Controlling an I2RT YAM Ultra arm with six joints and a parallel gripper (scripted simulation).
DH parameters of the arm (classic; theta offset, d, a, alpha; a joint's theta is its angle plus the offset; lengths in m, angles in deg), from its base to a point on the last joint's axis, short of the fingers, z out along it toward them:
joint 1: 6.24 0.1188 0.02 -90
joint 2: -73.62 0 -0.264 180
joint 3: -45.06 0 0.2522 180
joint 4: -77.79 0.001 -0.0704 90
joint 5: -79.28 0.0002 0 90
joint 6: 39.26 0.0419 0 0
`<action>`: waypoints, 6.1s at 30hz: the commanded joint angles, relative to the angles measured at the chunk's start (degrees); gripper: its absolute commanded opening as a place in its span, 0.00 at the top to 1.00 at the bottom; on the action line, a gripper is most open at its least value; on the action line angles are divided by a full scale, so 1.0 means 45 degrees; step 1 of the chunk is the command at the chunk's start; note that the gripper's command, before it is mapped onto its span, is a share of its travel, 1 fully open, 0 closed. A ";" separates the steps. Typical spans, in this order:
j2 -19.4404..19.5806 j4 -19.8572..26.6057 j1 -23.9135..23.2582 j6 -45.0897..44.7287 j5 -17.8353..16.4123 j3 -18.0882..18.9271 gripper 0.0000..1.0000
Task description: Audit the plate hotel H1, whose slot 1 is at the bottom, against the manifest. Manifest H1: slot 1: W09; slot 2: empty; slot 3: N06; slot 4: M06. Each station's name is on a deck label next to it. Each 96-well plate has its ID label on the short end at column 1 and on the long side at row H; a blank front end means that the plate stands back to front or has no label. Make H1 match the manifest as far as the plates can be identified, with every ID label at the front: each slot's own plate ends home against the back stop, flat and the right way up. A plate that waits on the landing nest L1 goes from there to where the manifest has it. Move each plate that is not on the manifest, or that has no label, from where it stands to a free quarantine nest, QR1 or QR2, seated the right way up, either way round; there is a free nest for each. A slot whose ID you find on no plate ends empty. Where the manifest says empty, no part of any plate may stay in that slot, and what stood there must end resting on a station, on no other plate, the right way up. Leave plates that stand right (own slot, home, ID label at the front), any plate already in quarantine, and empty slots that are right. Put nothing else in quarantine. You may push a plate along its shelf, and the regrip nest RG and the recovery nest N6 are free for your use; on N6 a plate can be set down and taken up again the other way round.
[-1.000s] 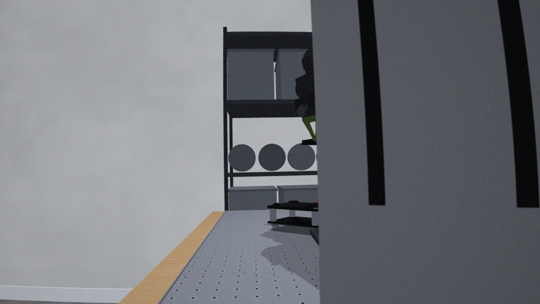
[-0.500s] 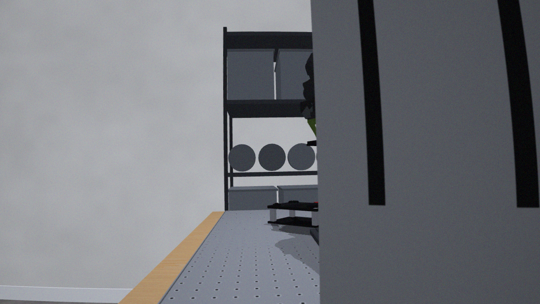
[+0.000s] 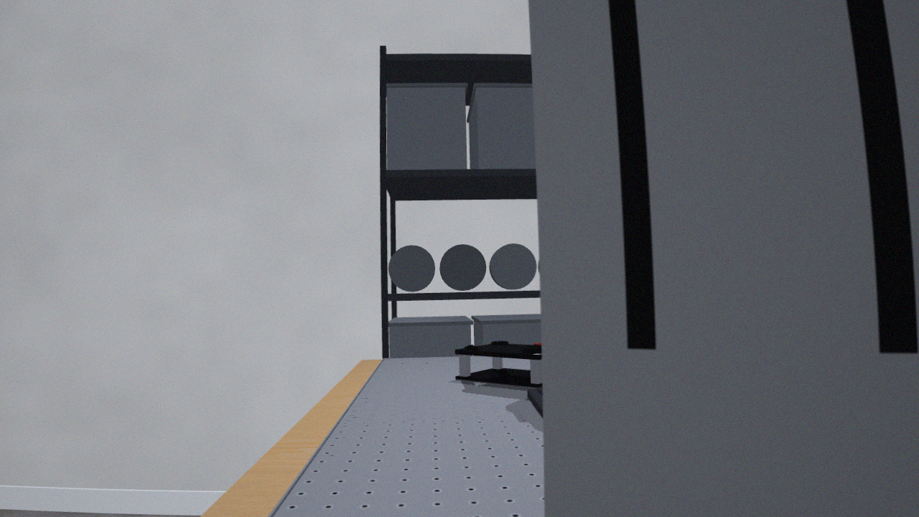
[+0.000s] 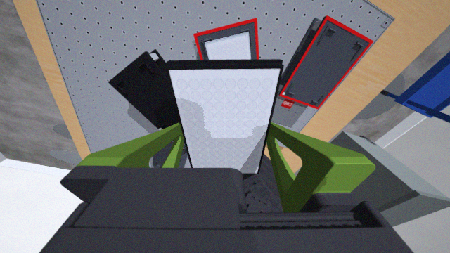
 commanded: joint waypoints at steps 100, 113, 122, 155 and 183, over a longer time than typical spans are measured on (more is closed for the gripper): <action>0.6917 -0.1927 -0.6143 -0.2488 -0.1547 0.1756 0.15; 0.7406 -0.3543 -0.5512 -0.1893 -0.1435 0.0895 0.15; 0.7721 -0.4387 -0.5213 -0.1554 -0.1403 0.0531 0.15; 0.7410 -0.4961 -0.5072 -0.1264 -0.1376 0.0395 0.15; 0.8077 -0.5769 -0.4794 -0.0993 -0.1332 -0.0209 0.15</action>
